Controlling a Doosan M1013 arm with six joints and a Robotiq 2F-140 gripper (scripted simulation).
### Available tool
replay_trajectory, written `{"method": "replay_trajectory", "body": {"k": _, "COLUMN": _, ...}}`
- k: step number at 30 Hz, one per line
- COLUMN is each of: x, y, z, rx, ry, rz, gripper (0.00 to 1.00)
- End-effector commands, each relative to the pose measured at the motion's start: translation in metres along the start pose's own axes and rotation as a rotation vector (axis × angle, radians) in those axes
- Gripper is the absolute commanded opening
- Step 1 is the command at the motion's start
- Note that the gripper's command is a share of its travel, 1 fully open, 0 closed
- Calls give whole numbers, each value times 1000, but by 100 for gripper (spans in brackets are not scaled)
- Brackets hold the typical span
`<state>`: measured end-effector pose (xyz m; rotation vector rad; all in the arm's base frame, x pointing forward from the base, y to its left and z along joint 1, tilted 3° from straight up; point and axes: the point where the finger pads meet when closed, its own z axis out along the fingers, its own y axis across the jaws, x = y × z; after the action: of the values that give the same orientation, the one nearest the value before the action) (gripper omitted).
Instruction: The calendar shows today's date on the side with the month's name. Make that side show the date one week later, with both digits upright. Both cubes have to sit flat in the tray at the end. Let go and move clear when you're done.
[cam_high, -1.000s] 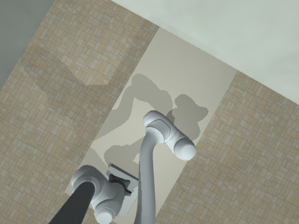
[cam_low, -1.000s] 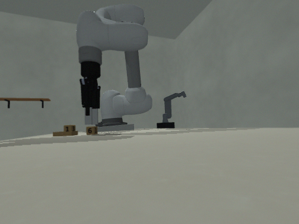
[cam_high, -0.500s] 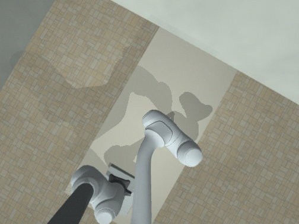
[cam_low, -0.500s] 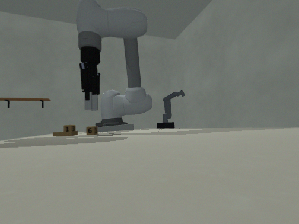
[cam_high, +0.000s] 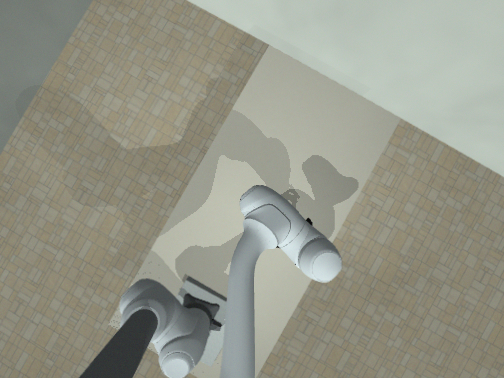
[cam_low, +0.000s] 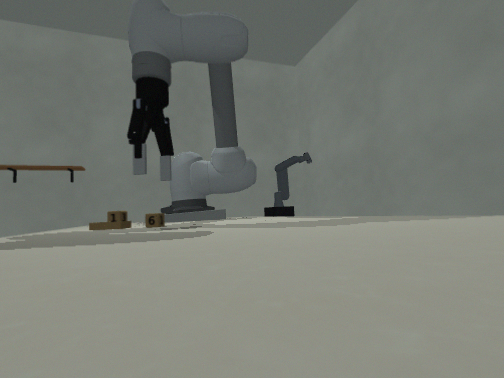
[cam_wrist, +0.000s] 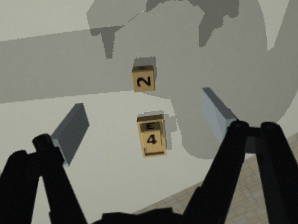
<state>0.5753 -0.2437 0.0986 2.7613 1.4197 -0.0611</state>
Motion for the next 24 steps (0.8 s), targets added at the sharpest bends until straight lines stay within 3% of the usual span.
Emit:
{"method": "replay_trajectory", "body": {"k": 1, "x": 0, "y": 0, "z": 0, "rx": 0, "ry": 0, "rz": 0, "gripper": 100}}
{"method": "replay_trajectory", "body": {"k": 19, "x": 0, "y": 0, "z": 8, "rx": 0, "ry": 0, "rz": -27, "gripper": 100}}
{"method": "replay_trajectory", "body": {"k": 20, "x": 0, "y": 0, "z": 8, "rx": 0, "ry": 0, "rz": -27, "gripper": 36}}
{"method": "replay_trajectory", "body": {"k": 24, "x": 0, "y": 0, "z": 8, "rx": 0, "ry": 0, "rz": -27, "gripper": 36}}
